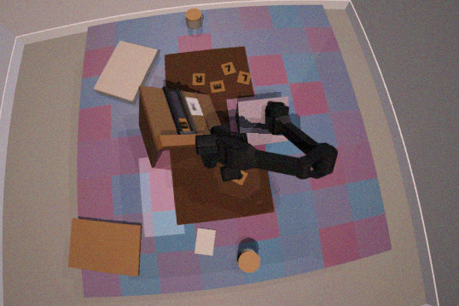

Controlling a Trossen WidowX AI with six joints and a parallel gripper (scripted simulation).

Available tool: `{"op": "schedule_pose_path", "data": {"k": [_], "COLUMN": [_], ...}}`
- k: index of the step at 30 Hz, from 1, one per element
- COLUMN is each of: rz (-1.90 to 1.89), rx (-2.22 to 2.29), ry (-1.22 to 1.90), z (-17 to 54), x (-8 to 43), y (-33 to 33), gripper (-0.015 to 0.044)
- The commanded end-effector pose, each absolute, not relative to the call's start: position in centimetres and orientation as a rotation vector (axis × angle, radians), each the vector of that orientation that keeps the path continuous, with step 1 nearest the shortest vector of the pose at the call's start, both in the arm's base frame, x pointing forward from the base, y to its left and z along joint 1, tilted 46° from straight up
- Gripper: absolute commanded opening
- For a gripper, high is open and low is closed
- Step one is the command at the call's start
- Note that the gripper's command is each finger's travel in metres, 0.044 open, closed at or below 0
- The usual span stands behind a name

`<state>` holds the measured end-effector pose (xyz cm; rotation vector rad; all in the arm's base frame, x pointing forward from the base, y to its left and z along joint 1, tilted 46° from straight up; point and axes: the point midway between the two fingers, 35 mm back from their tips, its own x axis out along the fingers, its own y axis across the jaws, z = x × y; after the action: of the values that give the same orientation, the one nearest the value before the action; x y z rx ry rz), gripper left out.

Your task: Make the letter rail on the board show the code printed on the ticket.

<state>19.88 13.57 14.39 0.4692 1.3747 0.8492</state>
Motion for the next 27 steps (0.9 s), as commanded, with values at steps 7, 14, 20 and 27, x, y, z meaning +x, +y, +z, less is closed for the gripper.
{"op": "schedule_pose_path", "data": {"k": [7, 14, 20, 27], "rz": [0.343, 0.319, 0.319, 0.319], "rx": [0.883, 0.903, 0.903, 0.903], "ry": [1.762, 1.774, 1.774, 1.774], "z": [14.4, 14.5, 14.5, 14.6], "x": [13.3, 13.2, 13.2, 12.8], "y": [20.3, 20.6, 20.6, 20.5], "gripper": [0.034, 0.034, 0.034, 0.034]}}
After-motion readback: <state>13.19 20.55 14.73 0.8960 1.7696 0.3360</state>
